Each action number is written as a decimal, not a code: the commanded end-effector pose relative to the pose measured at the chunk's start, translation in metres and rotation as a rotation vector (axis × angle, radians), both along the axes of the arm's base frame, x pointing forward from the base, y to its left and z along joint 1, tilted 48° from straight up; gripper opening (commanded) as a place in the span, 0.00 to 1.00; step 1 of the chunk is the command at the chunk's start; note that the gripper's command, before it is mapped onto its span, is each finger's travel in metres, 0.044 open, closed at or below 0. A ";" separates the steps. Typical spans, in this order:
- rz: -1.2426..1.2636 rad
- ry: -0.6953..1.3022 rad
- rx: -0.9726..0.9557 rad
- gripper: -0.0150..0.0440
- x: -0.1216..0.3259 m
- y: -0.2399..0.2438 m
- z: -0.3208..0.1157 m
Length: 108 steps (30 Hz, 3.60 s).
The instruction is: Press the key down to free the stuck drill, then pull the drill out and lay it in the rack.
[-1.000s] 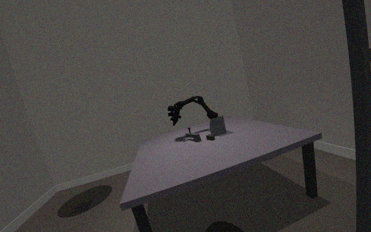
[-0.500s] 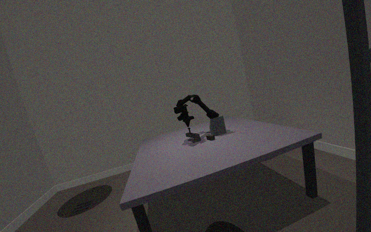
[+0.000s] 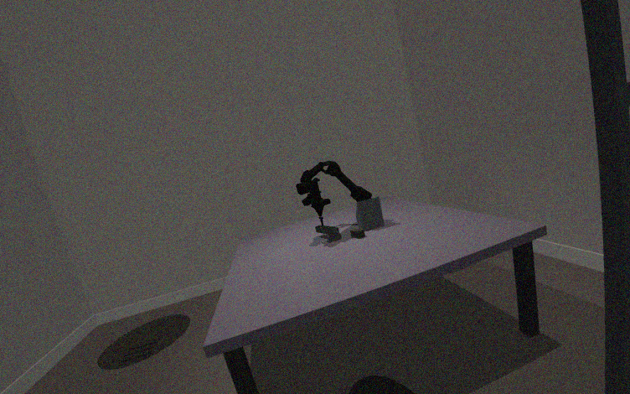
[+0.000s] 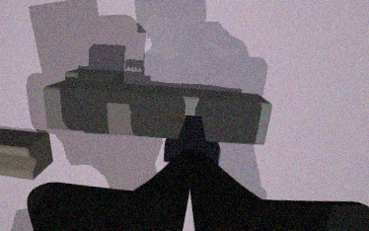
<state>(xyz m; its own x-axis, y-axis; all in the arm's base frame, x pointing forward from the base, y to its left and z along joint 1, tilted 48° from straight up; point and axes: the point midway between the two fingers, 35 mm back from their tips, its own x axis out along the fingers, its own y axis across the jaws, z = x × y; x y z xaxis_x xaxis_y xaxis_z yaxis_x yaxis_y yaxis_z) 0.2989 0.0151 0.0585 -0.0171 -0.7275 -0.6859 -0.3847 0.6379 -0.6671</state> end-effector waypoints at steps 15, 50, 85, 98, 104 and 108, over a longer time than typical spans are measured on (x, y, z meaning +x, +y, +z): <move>0.003 0.006 -0.009 0.25 0.000 -0.007 -0.008; 0.003 0.006 -0.009 0.25 -0.004 -0.017 -0.012; 0.003 0.006 -0.010 0.25 -0.004 -0.026 -0.018; 0.003 0.006 -0.010 0.25 -0.003 -0.028 -0.020; 0.003 0.006 -0.010 0.25 -0.003 -0.029 -0.020; 0.003 0.006 -0.010 0.25 -0.003 -0.029 -0.020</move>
